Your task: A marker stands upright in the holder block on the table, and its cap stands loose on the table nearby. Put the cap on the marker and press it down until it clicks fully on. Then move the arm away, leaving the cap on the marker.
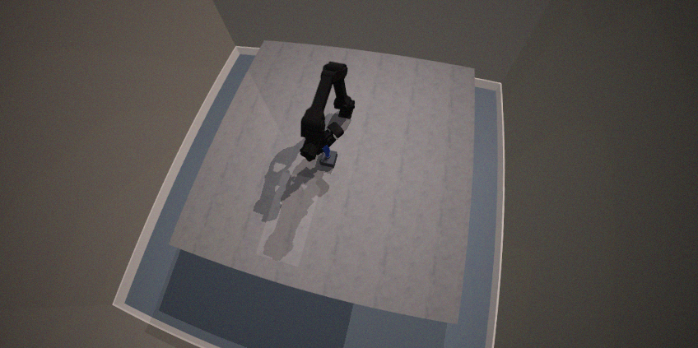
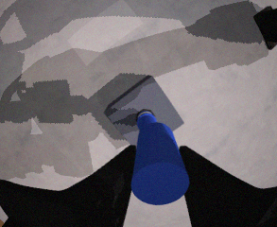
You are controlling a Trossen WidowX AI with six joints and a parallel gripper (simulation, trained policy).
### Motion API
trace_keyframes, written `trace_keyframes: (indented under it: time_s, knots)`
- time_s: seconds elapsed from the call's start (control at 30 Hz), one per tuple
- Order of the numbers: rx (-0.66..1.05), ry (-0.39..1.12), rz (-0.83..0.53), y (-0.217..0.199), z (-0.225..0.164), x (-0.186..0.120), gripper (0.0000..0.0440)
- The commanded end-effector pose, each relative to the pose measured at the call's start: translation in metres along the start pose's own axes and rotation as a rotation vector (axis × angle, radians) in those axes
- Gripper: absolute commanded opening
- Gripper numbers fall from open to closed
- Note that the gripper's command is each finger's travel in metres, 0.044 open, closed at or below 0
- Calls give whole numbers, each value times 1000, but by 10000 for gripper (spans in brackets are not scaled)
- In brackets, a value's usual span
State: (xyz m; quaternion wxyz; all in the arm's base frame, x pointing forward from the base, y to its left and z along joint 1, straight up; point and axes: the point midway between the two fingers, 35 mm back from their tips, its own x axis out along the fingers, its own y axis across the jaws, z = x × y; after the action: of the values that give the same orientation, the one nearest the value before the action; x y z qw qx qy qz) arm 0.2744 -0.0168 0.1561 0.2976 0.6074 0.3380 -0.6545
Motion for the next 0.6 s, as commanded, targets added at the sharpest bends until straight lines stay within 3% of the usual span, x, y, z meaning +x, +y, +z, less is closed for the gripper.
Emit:
trace_keyframes:
  time_s: [0.0,0.57]
  knots:
    - [4,-7,-15,0,0,8,0]
    - [-27,-21,-59,1,1,48,1]
